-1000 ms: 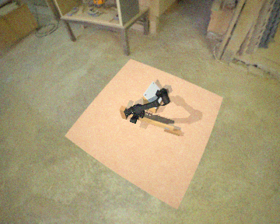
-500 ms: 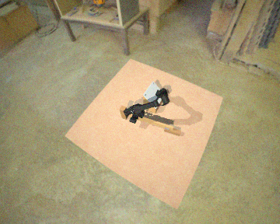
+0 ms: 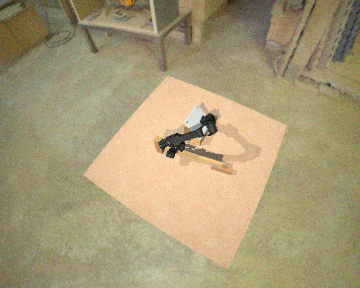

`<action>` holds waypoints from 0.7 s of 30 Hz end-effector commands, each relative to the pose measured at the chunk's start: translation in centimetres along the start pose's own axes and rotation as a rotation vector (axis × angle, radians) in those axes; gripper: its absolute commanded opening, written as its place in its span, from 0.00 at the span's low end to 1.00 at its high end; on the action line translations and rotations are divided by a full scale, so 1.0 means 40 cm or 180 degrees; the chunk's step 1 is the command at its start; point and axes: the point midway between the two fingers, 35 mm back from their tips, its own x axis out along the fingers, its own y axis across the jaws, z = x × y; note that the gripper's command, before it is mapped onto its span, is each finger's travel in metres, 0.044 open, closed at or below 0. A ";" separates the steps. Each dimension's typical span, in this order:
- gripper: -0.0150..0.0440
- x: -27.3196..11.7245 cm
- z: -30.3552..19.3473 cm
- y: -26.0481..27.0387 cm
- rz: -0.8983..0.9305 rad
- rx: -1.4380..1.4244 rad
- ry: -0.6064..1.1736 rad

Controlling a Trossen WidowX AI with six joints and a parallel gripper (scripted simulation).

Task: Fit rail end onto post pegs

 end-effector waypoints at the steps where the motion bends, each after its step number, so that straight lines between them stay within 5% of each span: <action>1: 0.25 -0.009 -0.010 -0.003 -0.0032 -0.0006 0.0020; 21: 0.25 -0.010 -0.023 -0.003 -0.0032 -0.0006 0.0021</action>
